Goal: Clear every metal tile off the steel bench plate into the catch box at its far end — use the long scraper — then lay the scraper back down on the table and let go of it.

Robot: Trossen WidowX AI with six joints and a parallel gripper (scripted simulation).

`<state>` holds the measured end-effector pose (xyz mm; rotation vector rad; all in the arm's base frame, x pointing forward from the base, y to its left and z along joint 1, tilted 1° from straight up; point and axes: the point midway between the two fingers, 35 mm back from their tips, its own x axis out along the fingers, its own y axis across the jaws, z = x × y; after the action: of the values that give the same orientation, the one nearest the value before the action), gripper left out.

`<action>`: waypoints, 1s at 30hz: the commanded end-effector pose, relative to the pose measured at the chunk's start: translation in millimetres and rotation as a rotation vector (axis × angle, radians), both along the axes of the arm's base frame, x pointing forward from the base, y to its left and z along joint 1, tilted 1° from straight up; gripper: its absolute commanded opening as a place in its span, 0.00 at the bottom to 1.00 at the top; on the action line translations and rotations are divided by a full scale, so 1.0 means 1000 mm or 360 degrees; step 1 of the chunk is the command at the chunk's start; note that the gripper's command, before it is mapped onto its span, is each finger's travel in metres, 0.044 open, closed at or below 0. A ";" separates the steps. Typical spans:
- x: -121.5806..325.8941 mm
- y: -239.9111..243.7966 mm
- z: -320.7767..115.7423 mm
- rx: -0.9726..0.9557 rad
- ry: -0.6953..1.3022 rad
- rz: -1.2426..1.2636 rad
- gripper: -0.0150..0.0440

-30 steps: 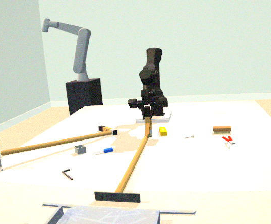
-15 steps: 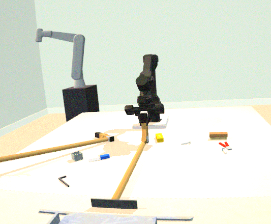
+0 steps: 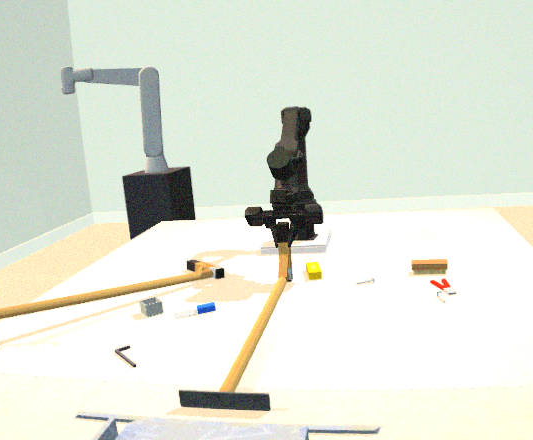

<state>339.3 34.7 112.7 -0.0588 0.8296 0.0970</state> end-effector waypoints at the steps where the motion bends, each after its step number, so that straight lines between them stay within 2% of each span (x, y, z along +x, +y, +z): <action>1: -0.001 0.000 -0.002 0.0000 0.0012 -0.0007 0.25; 21: -0.001 -0.002 -0.005 0.0000 0.0012 -0.0007 0.25; 30: -0.002 -0.001 -0.005 0.0000 0.0016 -0.0005 0.65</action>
<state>337.9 33.3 107.6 -0.0569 0.8392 0.0940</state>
